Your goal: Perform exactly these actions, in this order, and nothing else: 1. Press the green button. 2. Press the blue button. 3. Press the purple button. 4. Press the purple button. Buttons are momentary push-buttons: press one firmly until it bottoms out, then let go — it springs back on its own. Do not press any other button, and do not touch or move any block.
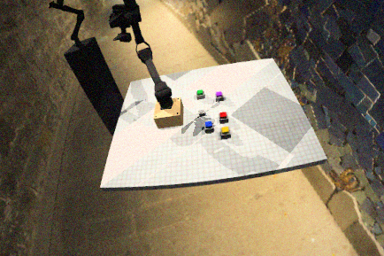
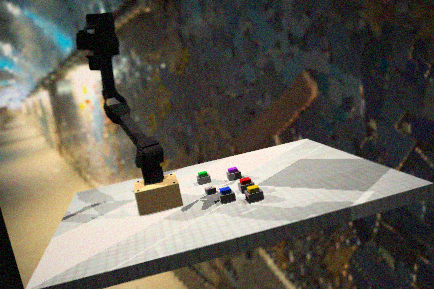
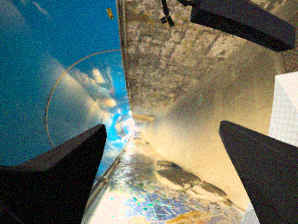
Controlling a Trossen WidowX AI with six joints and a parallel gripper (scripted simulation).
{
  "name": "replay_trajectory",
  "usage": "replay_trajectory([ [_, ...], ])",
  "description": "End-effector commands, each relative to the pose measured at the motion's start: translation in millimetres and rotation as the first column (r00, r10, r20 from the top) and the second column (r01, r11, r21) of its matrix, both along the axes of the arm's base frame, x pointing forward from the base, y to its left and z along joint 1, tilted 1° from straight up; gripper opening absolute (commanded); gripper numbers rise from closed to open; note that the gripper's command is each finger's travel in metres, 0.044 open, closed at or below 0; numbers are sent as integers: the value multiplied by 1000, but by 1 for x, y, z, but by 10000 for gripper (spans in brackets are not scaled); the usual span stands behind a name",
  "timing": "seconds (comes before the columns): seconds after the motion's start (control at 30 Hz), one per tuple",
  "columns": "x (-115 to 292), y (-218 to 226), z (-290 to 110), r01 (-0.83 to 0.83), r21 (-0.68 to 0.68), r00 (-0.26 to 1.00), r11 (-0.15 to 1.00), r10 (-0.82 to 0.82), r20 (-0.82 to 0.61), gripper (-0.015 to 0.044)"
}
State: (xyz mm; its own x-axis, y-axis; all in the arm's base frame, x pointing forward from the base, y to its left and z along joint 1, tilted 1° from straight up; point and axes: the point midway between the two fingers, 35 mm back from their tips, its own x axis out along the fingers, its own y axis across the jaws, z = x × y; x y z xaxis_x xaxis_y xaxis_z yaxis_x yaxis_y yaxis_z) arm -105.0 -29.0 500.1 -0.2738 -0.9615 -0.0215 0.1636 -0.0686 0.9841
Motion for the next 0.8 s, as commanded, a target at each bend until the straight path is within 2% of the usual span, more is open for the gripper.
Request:
replay_trajectory([
  [0.0, 2, -3, 0, -12, 5, 1000, 1000, 12, -2, 400],
  [0.17, 60, -66, -16, -279, 163, 948, 946, 299, -111, 400],
  [0.33, 115, -97, -37, -446, 300, 833, 843, 514, -204, 400],
  [0.53, 202, -111, -79, -607, 497, 555, 620, 778, -295, 400],
  [0.77, 289, -83, -140, -640, 694, 134, 328, 938, -320, 400],
])
